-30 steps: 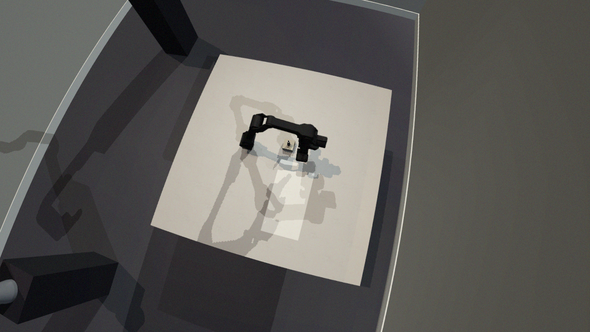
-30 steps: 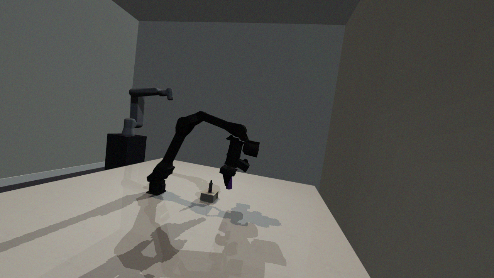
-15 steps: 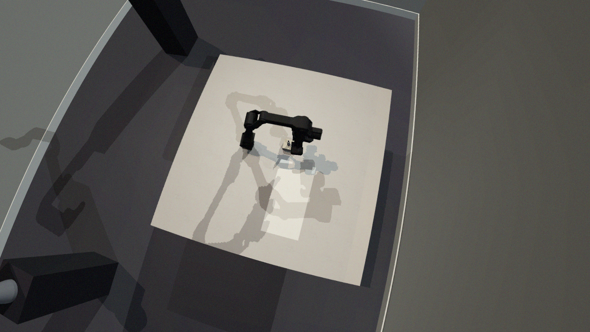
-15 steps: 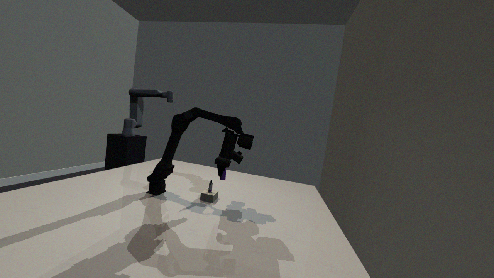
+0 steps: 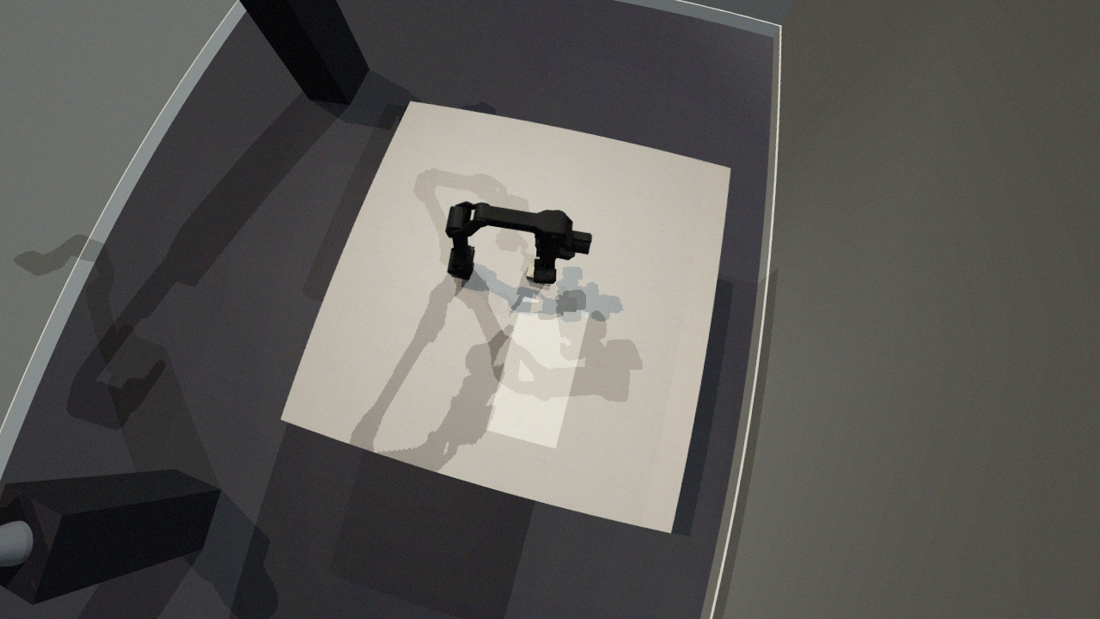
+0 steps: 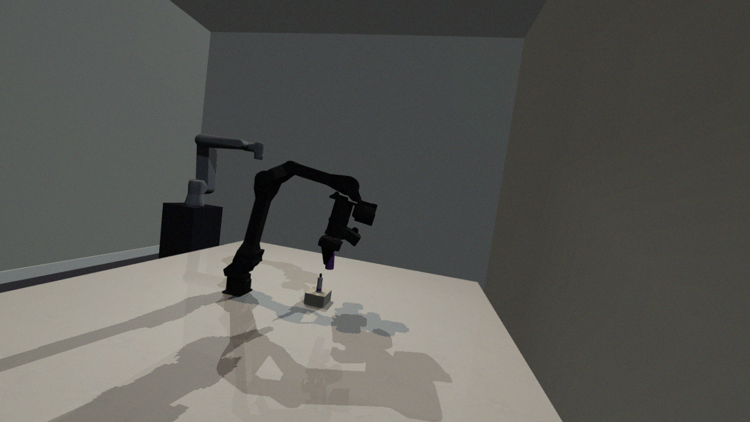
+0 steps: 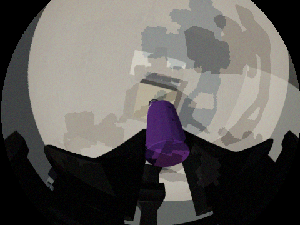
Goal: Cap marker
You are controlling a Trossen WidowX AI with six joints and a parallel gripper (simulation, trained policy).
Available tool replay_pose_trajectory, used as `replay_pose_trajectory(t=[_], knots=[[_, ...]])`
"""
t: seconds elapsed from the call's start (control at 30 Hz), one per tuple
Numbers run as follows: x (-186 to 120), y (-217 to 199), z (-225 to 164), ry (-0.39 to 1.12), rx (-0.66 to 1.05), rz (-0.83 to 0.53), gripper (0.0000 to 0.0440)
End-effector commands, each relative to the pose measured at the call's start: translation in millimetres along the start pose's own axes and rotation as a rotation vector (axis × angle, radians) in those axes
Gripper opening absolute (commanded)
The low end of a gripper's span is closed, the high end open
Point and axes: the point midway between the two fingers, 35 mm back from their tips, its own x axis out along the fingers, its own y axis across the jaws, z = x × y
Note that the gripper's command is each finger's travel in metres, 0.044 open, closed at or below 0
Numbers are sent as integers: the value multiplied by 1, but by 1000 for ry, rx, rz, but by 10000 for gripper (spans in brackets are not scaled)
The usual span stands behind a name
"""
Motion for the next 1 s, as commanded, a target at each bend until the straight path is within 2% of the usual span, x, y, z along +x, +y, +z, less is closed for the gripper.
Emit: replay_pose_trajectory(t=[0.0, 0.47, 0.97], knots=[[0, 3, -9, 2, -10, 3, 0], [8, 7, -21, -2, -26, 2, 0], [30, 8, -22, 4, -34, 0, 0]])
